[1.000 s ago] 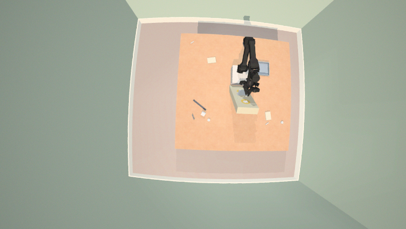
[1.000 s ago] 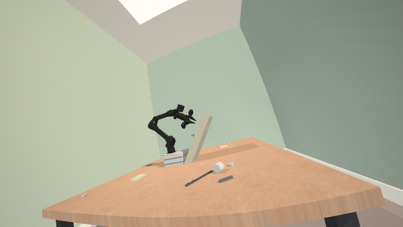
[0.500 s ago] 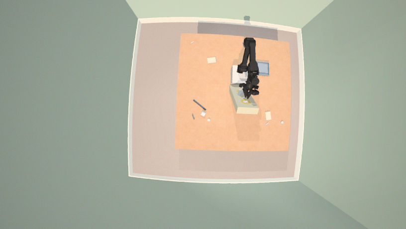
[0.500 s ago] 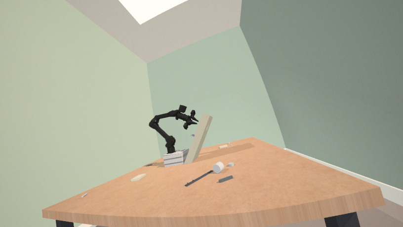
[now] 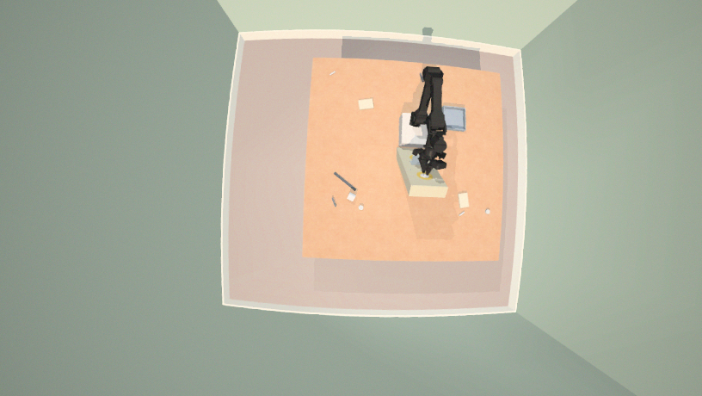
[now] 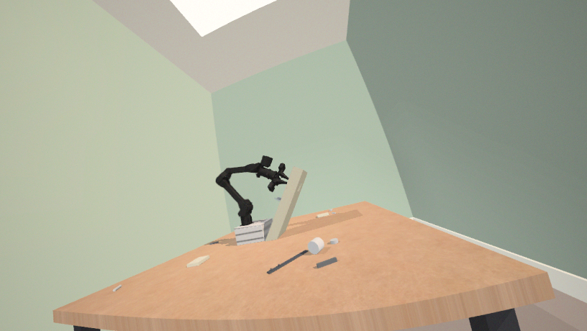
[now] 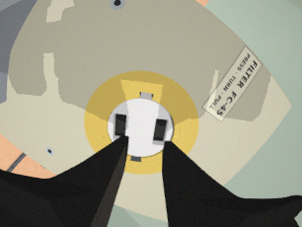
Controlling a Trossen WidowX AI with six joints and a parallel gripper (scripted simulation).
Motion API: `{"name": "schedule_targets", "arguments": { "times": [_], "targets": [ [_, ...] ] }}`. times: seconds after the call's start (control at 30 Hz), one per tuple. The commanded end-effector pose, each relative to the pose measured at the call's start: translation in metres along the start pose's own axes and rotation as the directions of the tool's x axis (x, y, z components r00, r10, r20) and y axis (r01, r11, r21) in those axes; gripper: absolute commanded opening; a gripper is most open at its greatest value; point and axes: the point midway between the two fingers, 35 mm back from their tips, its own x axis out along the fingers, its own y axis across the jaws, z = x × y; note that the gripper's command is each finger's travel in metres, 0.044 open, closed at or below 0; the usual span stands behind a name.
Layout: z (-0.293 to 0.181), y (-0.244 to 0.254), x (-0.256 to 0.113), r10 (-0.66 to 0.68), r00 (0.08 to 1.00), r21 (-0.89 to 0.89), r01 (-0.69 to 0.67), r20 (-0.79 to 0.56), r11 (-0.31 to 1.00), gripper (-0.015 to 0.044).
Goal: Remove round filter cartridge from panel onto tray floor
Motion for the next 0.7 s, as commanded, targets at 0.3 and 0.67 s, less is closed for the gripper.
{"name": "schedule_targets", "arguments": {
  "times": [0.3, 0.67],
  "targets": [
    [0.0044, 0.0067, 0.0071, 0.009, 1.000, -0.003, -0.009, 0.008, 1.000, 0.0108],
    [0.0045, 0.0071, 0.0069, 0.009, 1.000, -0.003, -0.009, 0.008, 1.000, 0.0108]
  ]
}}
